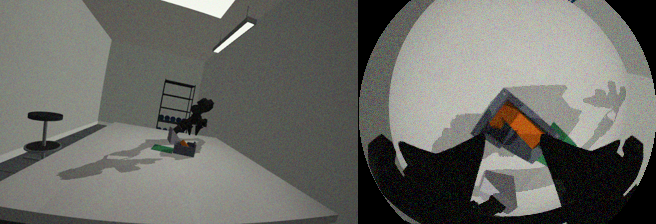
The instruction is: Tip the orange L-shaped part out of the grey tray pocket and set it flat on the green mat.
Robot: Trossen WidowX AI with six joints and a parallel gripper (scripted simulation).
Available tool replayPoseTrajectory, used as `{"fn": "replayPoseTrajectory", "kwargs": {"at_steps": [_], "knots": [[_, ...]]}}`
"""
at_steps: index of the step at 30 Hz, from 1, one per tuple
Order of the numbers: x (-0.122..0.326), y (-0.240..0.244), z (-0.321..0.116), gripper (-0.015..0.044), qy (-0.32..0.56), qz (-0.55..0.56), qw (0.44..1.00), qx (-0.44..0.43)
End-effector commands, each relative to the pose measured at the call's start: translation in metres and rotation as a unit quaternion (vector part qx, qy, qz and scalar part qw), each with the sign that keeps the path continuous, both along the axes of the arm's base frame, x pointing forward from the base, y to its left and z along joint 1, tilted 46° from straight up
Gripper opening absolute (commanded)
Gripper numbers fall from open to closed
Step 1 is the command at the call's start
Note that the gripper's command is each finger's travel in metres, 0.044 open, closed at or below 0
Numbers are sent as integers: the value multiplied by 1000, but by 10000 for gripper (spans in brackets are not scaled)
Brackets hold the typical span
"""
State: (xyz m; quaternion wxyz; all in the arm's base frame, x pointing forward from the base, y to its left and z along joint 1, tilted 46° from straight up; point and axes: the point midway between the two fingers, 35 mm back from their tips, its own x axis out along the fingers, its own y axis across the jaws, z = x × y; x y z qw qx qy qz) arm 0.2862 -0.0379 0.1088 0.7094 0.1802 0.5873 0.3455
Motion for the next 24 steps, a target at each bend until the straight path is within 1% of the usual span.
{"fn": "replayPoseTrajectory", "kwargs": {"at_steps": [1, 5, 7, 19, 24], "knots": [[-8, -19, -21, 280, -158, 169, 973, -15], [-13, -30, -32, 280, -270, 284, 920, -24], [-15, -34, -35, 280, -306, 320, 897, -26], [-15, -34, -36, 280, -310, 324, 893, -26], [-14, -24, -46, 280, -310, 324, 893, -26]]}}
